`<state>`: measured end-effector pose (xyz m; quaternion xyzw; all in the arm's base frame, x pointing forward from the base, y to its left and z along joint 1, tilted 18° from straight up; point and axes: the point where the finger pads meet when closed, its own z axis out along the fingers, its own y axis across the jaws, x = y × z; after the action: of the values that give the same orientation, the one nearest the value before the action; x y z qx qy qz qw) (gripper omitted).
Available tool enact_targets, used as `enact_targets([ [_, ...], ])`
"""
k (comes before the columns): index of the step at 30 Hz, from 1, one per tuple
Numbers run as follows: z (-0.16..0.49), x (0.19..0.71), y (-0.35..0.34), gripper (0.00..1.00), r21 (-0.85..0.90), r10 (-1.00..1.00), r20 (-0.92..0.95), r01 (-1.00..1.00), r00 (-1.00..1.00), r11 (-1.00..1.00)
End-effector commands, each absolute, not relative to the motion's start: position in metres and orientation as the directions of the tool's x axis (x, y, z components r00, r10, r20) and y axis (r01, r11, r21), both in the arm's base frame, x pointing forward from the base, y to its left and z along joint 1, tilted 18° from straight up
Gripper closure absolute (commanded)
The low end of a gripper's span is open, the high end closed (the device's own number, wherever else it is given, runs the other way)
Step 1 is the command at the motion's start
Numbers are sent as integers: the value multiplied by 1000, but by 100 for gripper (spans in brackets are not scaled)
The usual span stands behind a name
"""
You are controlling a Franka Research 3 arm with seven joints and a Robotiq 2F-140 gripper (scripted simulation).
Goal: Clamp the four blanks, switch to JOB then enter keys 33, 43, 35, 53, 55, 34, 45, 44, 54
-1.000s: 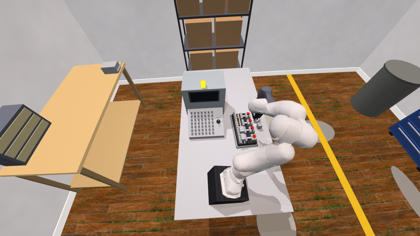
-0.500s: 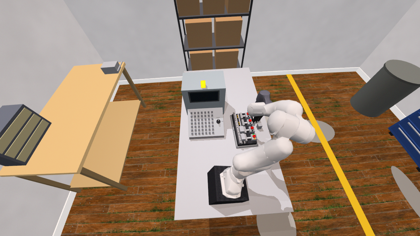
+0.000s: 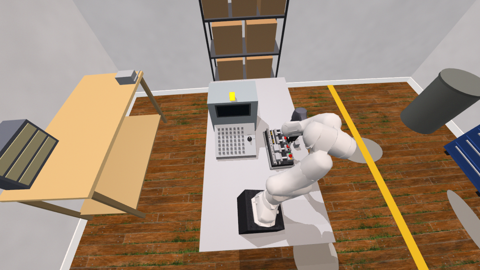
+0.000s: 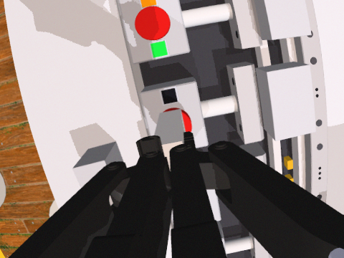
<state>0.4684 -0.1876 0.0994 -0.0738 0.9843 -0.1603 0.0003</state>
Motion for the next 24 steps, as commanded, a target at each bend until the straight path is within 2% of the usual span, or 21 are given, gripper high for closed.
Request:
enact_targets([
  [1, 94, 473, -190, 100, -317, -152, 8, -146, -988, 937],
  [24, 85, 474, -193, 100, -317, -152, 8, -146, -988, 937],
])
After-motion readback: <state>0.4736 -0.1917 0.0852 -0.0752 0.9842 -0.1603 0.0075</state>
